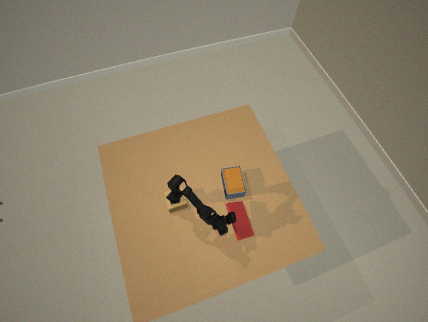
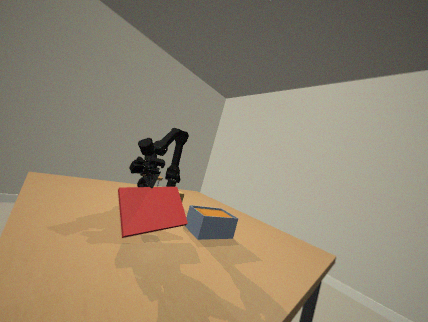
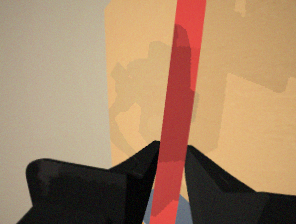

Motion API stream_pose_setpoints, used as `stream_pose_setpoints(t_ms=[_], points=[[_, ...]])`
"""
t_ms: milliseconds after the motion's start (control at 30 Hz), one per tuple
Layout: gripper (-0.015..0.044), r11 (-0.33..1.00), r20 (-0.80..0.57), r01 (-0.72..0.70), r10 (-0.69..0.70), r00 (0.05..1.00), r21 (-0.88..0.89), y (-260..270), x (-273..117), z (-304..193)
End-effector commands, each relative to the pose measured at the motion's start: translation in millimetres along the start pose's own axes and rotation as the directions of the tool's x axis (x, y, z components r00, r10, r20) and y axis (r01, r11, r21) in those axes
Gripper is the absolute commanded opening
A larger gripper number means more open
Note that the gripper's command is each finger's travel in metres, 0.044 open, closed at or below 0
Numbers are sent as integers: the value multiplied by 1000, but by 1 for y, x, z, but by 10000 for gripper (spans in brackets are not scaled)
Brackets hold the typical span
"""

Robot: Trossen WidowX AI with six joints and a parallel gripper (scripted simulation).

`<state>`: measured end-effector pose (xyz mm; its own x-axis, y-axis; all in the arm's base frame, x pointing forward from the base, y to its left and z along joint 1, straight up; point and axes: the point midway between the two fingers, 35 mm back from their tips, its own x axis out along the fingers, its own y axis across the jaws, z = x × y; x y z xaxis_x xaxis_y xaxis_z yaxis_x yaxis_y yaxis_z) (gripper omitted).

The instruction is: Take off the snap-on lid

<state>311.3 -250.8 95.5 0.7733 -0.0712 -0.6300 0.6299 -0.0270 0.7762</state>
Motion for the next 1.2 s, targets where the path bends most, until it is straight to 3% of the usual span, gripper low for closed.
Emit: stream_pose_setpoints(t_ms=[0, 1167], points=[[0, 1000, -6, -6, 5, 1000, -5, -2, 2, -1], [0, 1000, -7, -5, 5, 1000, -5, -24, 20, -2]])
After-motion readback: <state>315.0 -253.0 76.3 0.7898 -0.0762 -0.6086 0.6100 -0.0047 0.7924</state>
